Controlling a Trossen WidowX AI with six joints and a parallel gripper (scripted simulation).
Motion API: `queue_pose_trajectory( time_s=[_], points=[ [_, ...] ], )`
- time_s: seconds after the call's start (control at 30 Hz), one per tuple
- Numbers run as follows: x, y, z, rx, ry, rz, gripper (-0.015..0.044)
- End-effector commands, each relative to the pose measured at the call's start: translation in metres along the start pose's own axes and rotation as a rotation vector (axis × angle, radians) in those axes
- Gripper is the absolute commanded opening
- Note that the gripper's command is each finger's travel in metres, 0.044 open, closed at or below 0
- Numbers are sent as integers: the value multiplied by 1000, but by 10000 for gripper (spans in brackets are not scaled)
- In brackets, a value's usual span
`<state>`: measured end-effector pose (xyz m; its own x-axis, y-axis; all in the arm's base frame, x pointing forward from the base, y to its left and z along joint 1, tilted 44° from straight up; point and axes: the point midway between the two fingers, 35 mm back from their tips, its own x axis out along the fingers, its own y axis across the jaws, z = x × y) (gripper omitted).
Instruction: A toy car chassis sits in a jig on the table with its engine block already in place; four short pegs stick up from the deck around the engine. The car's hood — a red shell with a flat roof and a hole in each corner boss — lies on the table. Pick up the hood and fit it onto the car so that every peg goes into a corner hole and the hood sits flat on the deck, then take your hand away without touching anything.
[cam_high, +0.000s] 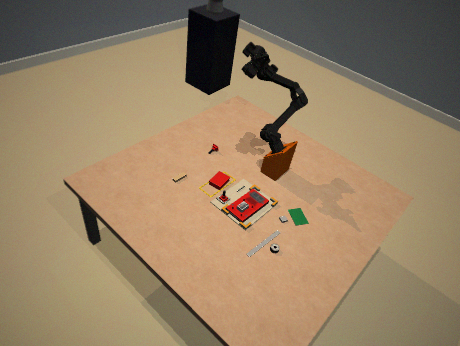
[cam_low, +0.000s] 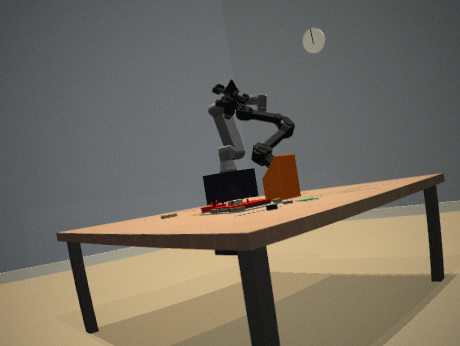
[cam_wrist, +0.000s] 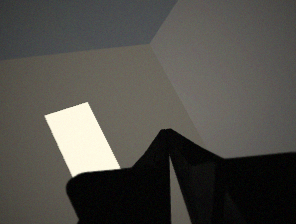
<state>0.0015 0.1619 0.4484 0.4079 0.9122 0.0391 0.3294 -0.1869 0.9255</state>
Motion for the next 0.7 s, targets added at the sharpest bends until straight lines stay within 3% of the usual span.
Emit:
queue_pose_trajectory(
  time_s=[0.0,0.2,0.5,0.67],
  points=[
    [0,1,1,-1,0,2,26],
    [0,19,24,-37,-24,68,184],
    [-4,65,101,-127,-190,239,420],
    [-8,80,152,-178,-334,284,440]
  ],
)
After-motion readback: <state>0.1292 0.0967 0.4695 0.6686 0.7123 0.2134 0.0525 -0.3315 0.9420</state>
